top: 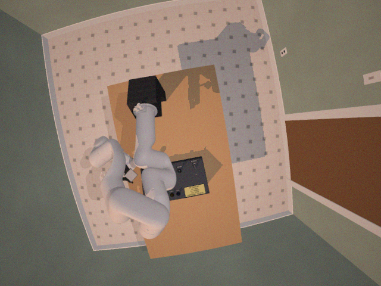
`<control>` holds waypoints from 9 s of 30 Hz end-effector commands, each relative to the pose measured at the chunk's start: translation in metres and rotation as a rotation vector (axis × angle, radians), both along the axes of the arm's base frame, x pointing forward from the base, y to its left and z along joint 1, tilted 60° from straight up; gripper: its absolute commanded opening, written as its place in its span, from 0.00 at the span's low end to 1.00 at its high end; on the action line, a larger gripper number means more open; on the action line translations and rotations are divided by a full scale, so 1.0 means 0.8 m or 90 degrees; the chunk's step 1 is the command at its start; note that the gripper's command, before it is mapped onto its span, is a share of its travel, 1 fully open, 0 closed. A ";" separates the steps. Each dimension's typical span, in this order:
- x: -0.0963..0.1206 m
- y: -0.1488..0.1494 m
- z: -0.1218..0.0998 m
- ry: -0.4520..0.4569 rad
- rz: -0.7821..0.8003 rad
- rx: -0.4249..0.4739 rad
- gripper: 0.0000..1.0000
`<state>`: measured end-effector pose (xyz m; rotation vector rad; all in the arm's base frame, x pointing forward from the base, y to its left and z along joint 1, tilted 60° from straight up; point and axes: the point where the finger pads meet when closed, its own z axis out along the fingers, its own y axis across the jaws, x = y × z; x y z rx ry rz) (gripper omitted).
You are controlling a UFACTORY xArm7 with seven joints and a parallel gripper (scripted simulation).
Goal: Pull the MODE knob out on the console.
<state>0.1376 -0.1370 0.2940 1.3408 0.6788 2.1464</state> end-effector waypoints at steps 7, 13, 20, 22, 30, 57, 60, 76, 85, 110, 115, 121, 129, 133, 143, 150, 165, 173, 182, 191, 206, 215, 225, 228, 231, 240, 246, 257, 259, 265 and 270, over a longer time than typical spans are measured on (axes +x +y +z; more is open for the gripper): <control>0.049 -0.044 0.020 -0.022 -0.037 -0.008 1.00; 0.067 -0.056 0.026 -0.030 -0.049 -0.006 1.00; 0.112 -0.078 0.040 -0.047 -0.075 0.009 1.00; 0.112 -0.078 0.040 -0.047 -0.075 0.009 1.00; 0.151 -0.088 0.050 -0.056 -0.097 0.033 1.00; 0.256 -0.069 0.050 -0.042 -0.143 0.152 1.00; 0.267 -0.061 0.047 -0.034 -0.147 0.170 1.00; 0.296 -0.032 0.033 -0.003 -0.156 0.227 1.00; 0.316 0.005 0.013 0.037 -0.159 0.283 1.00; 0.321 0.141 -0.063 0.204 -0.151 0.431 1.00; 0.316 0.158 -0.073 0.226 -0.148 0.446 1.00; 0.306 0.189 -0.090 0.269 -0.143 0.471 1.00; 0.303 0.196 -0.094 0.279 -0.142 0.476 1.00; 0.303 0.196 -0.094 0.279 -0.142 0.476 1.00; 0.303 0.196 -0.094 0.279 -0.142 0.476 0.76; 0.303 0.196 -0.094 0.279 -0.142 0.476 0.76; 0.303 0.196 -0.094 0.279 -0.142 0.476 0.76; 0.303 0.196 -0.094 0.279 -0.142 0.476 0.76; 0.303 0.196 -0.094 0.279 -0.142 0.476 0.76; 0.303 0.196 -0.094 0.279 -0.142 0.476 0.76; 0.303 0.196 -0.094 0.279 -0.142 0.476 0.76; 0.303 0.196 -0.094 0.279 -0.142 0.476 0.76; 0.306 0.195 -0.094 0.278 -0.142 0.476 0.76; 0.309 0.195 -0.094 0.278 -0.142 0.476 0.76; 0.315 0.193 -0.095 0.278 -0.142 0.476 0.76; 0.337 0.189 -0.097 0.278 -0.142 0.476 0.76; 0.364 0.183 -0.099 0.278 -0.142 0.476 0.76; 0.412 0.173 -0.103 0.278 -0.142 0.476 0.76; 0.422 0.171 -0.103 0.278 -0.142 0.476 0.76; 0.448 0.166 -0.105 0.278 -0.142 0.476 0.76; 0.458 0.164 -0.106 0.278 -0.142 0.476 0.76</control>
